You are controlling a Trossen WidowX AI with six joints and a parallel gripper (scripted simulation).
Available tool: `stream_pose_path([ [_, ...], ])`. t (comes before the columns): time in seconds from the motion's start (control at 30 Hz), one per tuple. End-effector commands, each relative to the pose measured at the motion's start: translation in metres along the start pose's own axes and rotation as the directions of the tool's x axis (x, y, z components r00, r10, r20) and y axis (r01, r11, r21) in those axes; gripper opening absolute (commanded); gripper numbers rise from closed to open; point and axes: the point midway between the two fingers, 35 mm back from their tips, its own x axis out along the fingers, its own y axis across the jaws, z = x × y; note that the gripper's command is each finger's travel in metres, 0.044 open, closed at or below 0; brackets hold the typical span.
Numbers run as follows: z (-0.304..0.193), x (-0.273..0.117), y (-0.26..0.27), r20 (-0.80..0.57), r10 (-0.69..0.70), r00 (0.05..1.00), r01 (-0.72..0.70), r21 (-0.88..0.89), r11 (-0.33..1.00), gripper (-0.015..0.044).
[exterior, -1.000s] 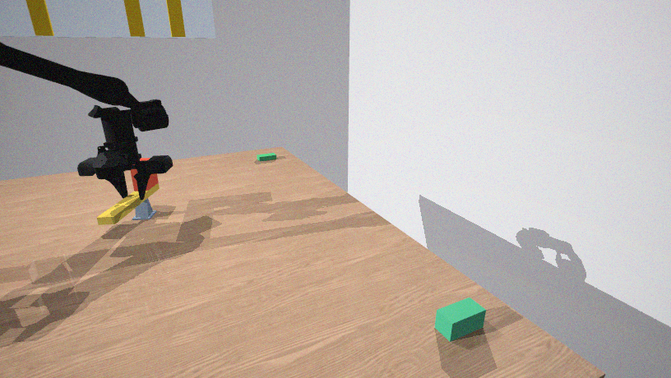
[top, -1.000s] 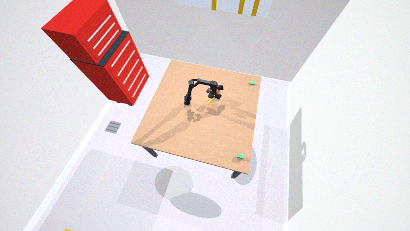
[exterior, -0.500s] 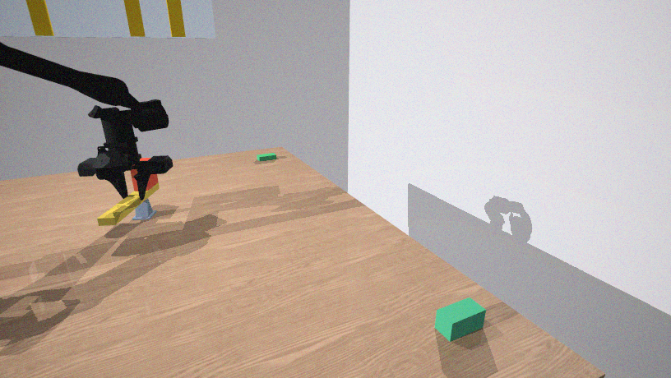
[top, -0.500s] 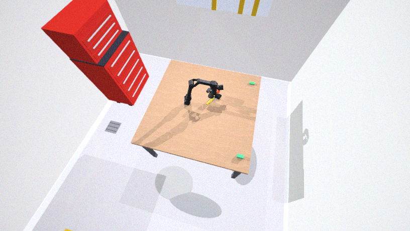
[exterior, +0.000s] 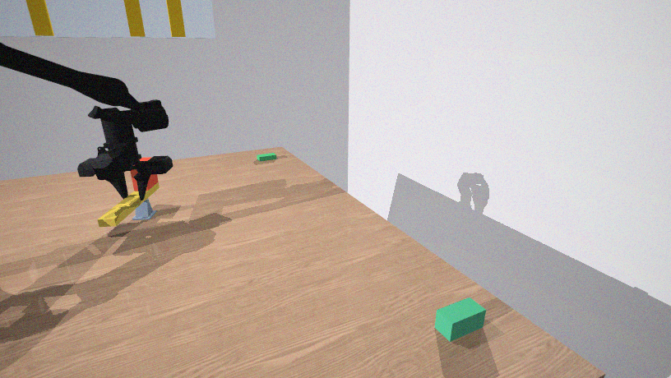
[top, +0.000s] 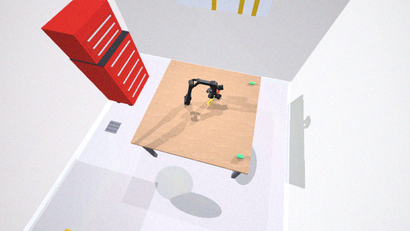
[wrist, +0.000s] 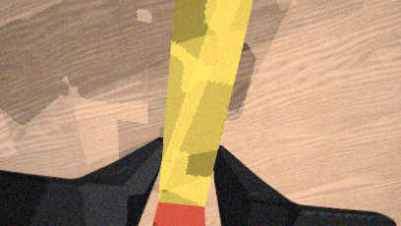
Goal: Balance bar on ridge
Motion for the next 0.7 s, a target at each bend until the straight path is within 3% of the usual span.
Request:
stream_pose_path([
  [0.0,0.0007,0.0037,-0.0005,0.003,-0.003,1.0,0.003,0.004,1.0,0.0],
  [0.67,0.001,0.0054,-0.0005,0.003,-0.003,1.0,0.003,0.004,1.0,0.0],
])
